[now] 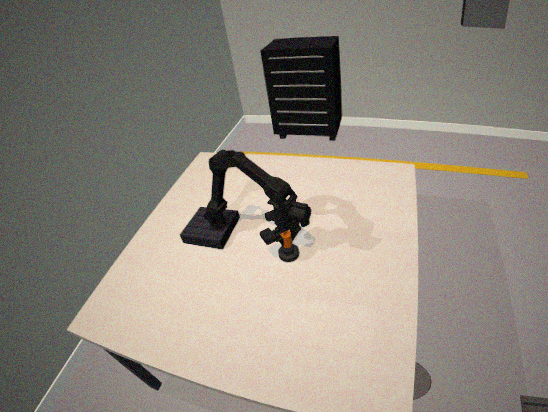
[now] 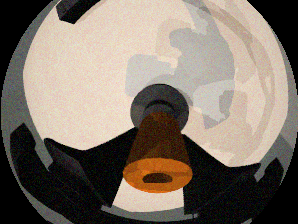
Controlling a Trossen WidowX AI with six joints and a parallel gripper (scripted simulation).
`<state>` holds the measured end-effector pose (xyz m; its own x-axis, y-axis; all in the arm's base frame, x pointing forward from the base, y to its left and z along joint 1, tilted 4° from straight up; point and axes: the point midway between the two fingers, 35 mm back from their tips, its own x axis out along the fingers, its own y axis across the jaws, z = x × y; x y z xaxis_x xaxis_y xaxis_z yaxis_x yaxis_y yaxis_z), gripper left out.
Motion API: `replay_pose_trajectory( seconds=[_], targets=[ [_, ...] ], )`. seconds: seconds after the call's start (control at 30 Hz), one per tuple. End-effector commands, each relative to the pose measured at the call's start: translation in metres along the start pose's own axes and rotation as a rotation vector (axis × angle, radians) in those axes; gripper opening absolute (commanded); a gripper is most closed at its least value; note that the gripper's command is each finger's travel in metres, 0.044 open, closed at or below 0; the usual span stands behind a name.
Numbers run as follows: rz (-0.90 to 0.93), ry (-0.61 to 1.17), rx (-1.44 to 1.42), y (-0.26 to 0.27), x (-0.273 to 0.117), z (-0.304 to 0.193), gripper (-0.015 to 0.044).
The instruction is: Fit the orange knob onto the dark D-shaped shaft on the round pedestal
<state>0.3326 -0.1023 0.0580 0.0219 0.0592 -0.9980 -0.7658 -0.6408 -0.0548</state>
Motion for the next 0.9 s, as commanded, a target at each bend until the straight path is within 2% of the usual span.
replay_pose_trajectory(
  seconds=[0.0, 0.17, 0.87],
  targets=[
    [-0.003, 0.006, -0.049, -0.0008, -0.0029, -0.0012, 0.0000],
    [-0.002, 0.006, -0.205, -0.0002, -0.0017, -0.0009, 0.0000],
    [-0.002, 0.006, -0.205, -0.0004, 0.0029, -0.0007, 0.0000]
  ],
)
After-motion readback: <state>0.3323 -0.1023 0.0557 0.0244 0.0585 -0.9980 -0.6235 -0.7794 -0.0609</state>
